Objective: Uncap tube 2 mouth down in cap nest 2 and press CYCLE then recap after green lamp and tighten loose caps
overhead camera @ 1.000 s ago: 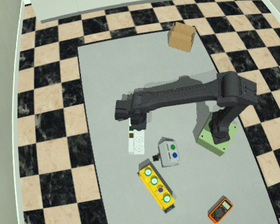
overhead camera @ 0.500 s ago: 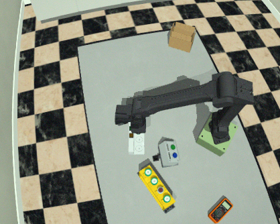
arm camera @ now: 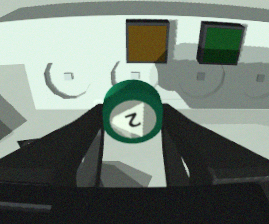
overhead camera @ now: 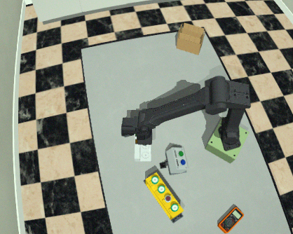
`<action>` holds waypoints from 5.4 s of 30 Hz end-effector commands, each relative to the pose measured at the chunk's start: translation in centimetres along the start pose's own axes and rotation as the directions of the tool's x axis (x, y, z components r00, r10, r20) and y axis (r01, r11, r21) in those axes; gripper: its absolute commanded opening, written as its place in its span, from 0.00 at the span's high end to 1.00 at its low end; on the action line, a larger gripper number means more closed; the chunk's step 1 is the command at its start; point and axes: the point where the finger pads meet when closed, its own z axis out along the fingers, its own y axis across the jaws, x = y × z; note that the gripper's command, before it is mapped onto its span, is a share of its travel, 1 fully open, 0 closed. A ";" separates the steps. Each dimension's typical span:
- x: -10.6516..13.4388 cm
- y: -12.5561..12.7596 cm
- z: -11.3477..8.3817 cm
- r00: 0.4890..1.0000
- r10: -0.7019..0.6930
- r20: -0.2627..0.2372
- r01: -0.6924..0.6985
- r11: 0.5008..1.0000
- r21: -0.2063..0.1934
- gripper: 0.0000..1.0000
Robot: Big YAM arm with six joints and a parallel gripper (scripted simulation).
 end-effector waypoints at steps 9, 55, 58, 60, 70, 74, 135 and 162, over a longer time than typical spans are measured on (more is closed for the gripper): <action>-0.7 -0.1 3.1 1.000 0.001 0.009 -0.001 1.000 0.001 1.00; 0.8 -0.5 4.7 1.000 0.007 -0.018 -0.007 1.000 0.001 1.00; 0.8 -0.4 4.9 1.000 0.007 -0.017 -0.007 1.000 0.001 1.00; 0.9 -0.3 5.0 1.000 0.007 -0.017 -0.007 1.000 0.000 1.00; 0.9 0.1 5.4 1.000 0.004 -0.018 -0.004 1.000 0.000 1.00; 1.0 0.1 5.5 1.000 0.003 -0.019 -0.003 1.000 0.000 1.00; 1.9 0.3 5.7 0.999 0.006 -0.039 -0.006 1.000 -0.005 1.00; 0.0 -0.3 5.1 1.000 0.001 -0.012 -0.001 1.000 -0.003 1.00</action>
